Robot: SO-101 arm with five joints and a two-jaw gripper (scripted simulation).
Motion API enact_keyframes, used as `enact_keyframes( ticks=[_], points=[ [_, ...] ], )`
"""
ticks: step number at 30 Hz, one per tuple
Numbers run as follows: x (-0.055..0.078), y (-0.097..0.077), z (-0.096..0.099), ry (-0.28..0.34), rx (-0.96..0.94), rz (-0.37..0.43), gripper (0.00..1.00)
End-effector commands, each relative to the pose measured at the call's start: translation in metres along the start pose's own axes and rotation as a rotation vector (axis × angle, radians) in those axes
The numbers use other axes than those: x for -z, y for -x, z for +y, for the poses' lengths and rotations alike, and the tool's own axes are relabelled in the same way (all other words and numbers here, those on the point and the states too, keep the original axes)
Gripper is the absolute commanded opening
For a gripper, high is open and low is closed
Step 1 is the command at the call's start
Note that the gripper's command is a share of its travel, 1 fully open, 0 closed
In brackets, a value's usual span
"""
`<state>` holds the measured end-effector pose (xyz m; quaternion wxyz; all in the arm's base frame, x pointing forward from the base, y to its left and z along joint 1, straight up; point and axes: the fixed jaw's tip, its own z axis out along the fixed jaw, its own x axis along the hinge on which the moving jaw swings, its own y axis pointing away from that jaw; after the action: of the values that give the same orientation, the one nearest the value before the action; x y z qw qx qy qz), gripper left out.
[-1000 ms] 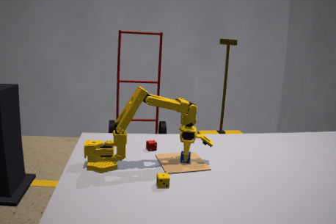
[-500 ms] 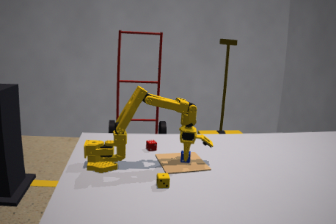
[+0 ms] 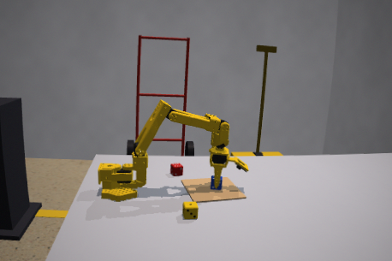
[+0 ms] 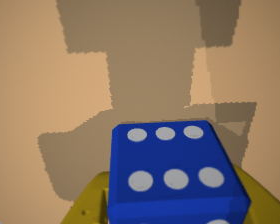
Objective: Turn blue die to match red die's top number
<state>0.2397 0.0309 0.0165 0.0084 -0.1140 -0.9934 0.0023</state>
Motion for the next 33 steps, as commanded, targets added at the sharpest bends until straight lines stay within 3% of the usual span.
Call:
enact_keyframes(
  ticks=[1, 8, 18, 33],
  points=[
    [0.024, 0.015, 0.003, 0.041, -0.001, -0.120, 0.13],
    [0.024, 0.015, 0.003, 0.041, -0.001, -0.120, 0.01],
    [0.025, 0.015, 0.003, 0.041, -0.001, -0.121, 0.00],
    [0.058, 0.011, 0.004, 0.048, -0.001, -0.139, 0.00]
  ],
)
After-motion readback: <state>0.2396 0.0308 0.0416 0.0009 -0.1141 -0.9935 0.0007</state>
